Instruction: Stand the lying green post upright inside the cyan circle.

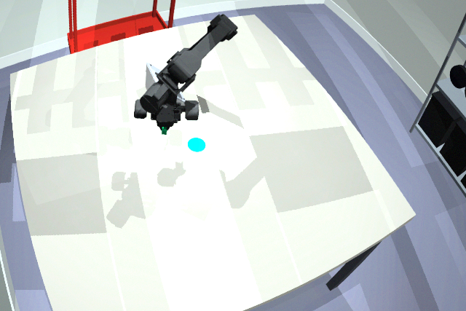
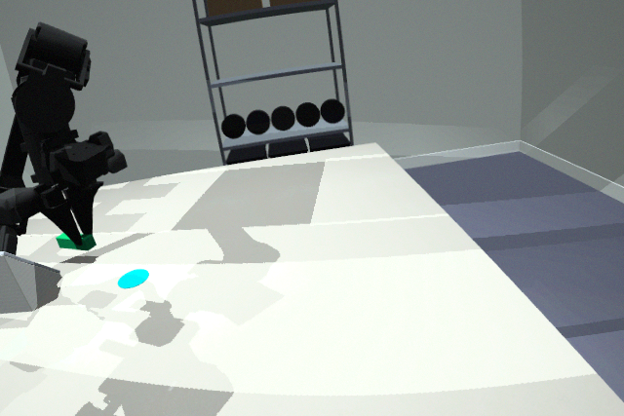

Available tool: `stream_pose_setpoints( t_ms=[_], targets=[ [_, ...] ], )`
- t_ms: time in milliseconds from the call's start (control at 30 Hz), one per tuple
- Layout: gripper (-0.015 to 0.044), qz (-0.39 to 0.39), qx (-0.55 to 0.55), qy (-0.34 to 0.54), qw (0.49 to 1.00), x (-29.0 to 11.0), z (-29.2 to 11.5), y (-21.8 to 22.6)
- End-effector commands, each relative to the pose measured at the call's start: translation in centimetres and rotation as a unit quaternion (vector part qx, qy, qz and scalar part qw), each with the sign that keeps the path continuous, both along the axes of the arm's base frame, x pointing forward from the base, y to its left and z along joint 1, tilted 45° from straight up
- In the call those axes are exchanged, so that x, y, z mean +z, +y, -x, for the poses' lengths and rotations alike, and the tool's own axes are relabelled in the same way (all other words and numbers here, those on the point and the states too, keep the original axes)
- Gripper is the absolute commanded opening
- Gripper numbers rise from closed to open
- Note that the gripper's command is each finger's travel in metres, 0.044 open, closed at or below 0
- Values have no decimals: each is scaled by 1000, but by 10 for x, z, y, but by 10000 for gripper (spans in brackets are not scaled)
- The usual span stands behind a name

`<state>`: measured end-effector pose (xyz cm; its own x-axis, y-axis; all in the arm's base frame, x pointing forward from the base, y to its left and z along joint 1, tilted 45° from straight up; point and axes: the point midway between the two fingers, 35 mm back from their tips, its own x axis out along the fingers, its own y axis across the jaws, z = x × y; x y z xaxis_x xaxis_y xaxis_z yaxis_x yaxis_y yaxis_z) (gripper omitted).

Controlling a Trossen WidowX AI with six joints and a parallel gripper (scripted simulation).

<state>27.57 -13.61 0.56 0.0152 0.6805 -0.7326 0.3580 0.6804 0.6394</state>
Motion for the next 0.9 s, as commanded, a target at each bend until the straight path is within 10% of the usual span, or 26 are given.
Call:
stream_pose_setpoints(
  t_ms=[0,867],
  targets=[
    [22,-4,-1,4,1000,8,1,10],
    [22,-8,-2,6,1000,63,14,65]
  ],
)
